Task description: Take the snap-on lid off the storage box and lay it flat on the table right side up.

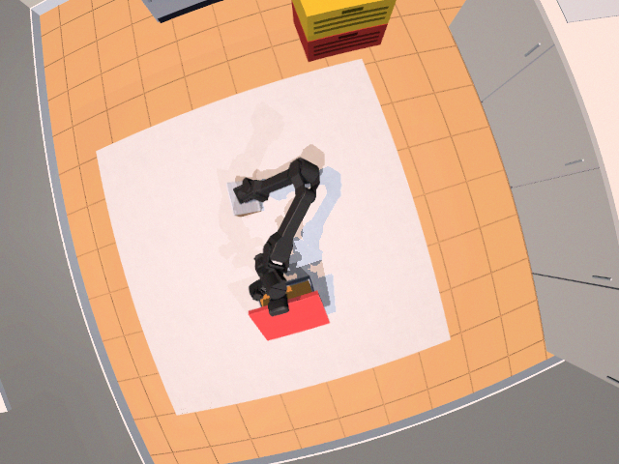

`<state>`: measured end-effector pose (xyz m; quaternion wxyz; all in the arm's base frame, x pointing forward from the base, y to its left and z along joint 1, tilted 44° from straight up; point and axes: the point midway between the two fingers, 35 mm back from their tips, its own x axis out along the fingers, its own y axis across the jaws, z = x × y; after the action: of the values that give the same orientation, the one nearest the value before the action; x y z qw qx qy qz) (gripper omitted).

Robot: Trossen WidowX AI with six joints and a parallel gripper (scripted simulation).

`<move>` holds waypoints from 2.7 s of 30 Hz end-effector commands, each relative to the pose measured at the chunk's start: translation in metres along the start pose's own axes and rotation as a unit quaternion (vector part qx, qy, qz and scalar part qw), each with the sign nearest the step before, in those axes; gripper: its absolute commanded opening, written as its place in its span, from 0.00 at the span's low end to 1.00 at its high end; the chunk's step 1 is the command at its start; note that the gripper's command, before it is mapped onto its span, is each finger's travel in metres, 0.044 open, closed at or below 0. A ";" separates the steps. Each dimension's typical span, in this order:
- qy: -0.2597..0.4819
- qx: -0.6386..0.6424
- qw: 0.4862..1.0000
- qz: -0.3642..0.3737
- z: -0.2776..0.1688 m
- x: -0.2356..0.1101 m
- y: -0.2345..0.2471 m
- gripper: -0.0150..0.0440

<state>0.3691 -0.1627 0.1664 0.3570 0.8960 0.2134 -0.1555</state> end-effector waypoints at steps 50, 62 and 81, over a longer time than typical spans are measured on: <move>0.000 -0.004 1.000 0.005 -0.068 -0.019 0.007 0.25; 0.000 -0.004 1.000 0.005 -0.091 -0.021 0.005 0.25; 0.001 -0.003 1.000 0.005 -0.129 -0.026 0.001 0.25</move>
<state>0.3648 -0.0817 0.2570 0.3564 0.8950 0.2186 -0.1557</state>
